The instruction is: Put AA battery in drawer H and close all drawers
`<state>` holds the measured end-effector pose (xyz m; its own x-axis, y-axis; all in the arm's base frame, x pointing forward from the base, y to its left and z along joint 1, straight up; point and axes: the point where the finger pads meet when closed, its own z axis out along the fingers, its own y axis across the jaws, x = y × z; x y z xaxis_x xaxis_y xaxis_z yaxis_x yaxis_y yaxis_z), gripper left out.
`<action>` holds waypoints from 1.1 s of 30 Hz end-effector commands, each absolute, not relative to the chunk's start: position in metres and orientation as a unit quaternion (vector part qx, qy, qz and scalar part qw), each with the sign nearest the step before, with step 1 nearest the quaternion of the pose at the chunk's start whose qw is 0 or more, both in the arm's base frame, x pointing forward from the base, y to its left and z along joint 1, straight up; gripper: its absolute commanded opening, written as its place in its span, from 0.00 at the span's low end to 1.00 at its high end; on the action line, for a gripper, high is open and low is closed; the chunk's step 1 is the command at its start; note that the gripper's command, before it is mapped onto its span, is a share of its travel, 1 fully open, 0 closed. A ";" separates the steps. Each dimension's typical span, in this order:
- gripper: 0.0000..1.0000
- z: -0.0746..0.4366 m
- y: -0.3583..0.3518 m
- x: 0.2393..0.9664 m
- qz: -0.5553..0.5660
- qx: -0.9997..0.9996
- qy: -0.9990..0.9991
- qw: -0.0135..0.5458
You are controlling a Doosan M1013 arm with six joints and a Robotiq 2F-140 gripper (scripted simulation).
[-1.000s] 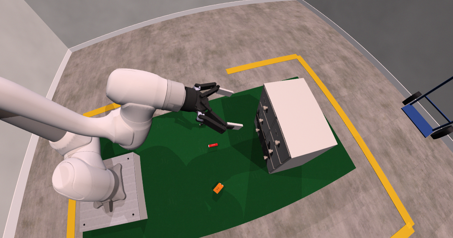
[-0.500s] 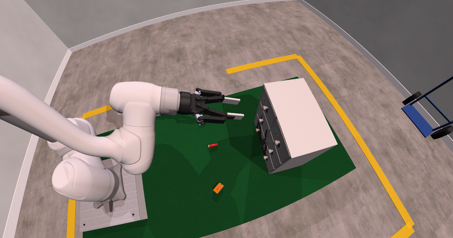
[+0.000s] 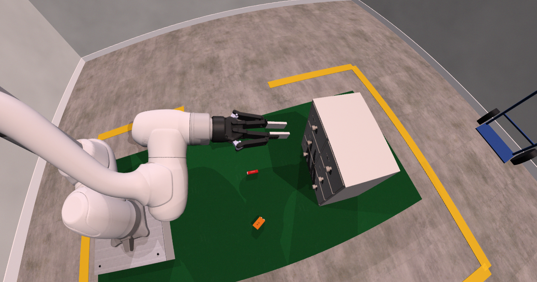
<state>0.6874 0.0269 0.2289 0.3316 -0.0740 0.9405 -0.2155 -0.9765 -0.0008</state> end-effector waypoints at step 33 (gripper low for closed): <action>0.20 0.209 0.013 0.750 0.571 0.814 -0.089 0.062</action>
